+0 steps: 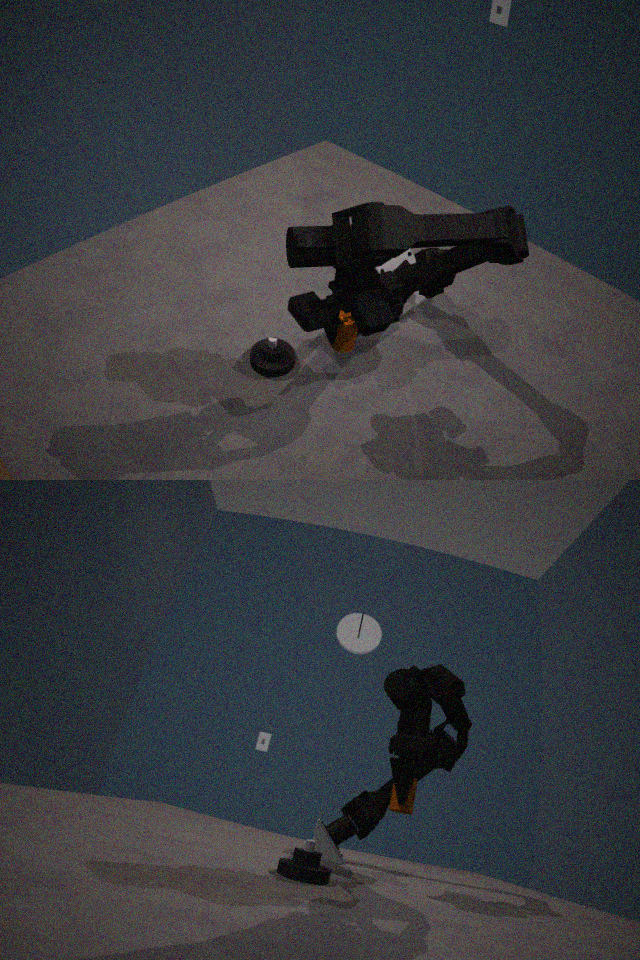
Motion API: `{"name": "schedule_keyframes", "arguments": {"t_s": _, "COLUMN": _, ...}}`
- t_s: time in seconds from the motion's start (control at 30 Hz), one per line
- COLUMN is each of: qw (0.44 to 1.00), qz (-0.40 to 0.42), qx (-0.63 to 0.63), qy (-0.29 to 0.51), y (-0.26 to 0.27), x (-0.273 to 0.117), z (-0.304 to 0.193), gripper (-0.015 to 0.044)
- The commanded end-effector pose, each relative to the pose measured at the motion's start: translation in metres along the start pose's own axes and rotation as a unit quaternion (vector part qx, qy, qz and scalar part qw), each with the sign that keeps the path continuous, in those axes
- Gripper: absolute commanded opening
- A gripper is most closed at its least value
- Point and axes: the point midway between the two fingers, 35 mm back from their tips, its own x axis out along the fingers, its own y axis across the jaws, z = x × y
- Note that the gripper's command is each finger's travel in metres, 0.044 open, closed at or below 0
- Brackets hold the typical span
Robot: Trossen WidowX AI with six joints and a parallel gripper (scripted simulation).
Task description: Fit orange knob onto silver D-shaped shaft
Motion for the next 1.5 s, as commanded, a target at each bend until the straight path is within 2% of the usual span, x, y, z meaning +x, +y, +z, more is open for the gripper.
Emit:
{"name": "schedule_keyframes", "arguments": {"t_s": 0.0, "qw": 1.000, "qz": 0.002, "qx": -0.003, "qy": 0.001, "y": -0.002, "x": -0.003, "z": -0.002, "gripper": 0.0000}}
{"name": "schedule_keyframes", "arguments": {"t_s": 1.47, "qw": 1.000, "qz": 0.020, "qx": -0.016, "qy": 0.004, "y": -0.059, "x": 0.047, "z": -0.118, "gripper": 0.0000}}
